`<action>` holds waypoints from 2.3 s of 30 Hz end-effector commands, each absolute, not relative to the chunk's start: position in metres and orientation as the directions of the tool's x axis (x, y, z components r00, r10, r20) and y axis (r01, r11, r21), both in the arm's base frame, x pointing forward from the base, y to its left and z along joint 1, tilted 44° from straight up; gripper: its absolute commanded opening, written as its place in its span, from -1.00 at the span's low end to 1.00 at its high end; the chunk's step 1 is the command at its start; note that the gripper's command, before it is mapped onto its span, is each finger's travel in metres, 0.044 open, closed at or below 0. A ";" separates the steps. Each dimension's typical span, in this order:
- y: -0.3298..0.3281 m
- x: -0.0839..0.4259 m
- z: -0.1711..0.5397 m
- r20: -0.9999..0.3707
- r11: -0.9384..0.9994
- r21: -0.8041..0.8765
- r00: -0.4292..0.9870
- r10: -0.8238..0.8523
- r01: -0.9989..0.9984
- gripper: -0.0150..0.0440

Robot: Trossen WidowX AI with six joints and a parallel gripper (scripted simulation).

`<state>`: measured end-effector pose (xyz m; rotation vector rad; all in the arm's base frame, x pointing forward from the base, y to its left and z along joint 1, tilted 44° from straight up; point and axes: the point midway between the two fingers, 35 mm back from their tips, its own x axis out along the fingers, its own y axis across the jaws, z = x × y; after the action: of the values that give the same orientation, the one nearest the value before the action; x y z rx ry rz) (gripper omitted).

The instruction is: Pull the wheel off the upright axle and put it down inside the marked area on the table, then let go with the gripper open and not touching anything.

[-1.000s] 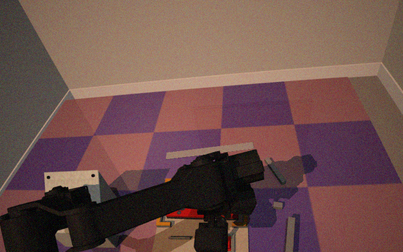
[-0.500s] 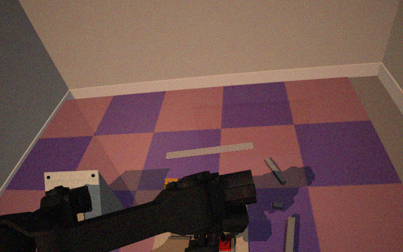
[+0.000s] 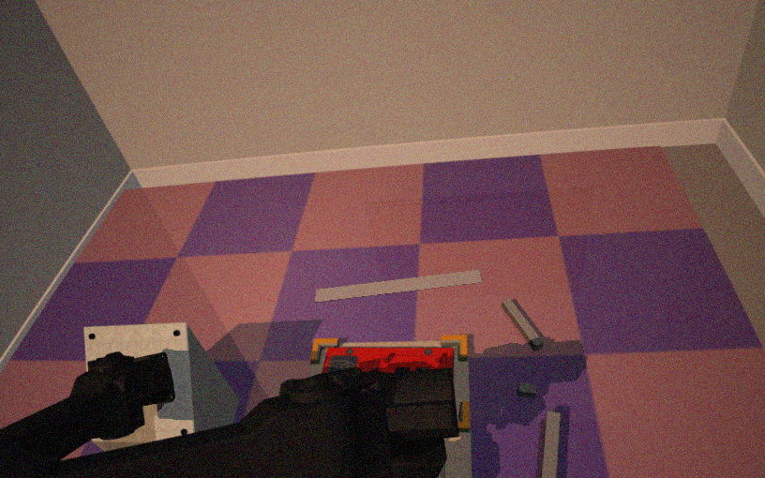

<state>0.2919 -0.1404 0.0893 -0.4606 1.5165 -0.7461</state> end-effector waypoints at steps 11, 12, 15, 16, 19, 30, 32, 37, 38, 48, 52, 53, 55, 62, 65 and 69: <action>-0.156 0.277 0.092 -0.715 0.700 -0.698 -0.096 -0.692 0.151 -0.49; -0.158 0.277 0.090 -0.715 0.700 -0.698 -0.096 -0.693 0.151 -0.49; -0.162 0.276 0.086 -0.715 0.700 -0.698 -0.096 -0.693 0.151 -0.49; -0.164 0.276 0.085 -0.715 0.700 -0.698 -0.096 -0.692 0.151 -0.49; -0.171 0.276 0.077 -0.716 0.701 -0.697 -0.096 -0.691 0.151 -0.49; -0.212 0.270 0.035 -0.715 0.699 -0.699 -0.096 -0.693 0.151 -0.49; -0.219 0.268 0.029 -0.713 0.698 -0.700 -0.096 -0.694 0.150 -0.49; -0.220 0.267 0.030 -0.711 0.694 -0.703 -0.102 -0.696 0.155 -0.40; -0.220 0.267 0.030 -0.711 0.694 -0.703 -0.102 -0.696 0.155 -0.31; -0.216 0.268 0.033 -0.711 0.695 -0.702 -0.101 -0.696 0.155 0.53; -0.196 0.272 0.053 -0.714 0.698 -0.699 -0.098 -0.693 0.153 0.53; -0.189 0.273 0.060 -0.714 0.699 -0.699 -0.097 -0.693 0.152 0.53; -0.179 0.273 0.070 -0.714 0.699 -0.699 -0.096 -0.693 0.151 0.53; -0.158 0.259 0.068 -0.722 0.707 -0.691 -0.093 -0.686 0.148 0.88; -0.133 0.238 0.071 -0.723 0.708 -0.690 -0.095 -0.684 0.148 1.00; -0.108 0.208 0.074 -0.718 0.703 -0.695 -0.098 -0.689 0.148 1.00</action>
<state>0.2276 -0.1224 0.0721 -0.4612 1.5174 -0.7402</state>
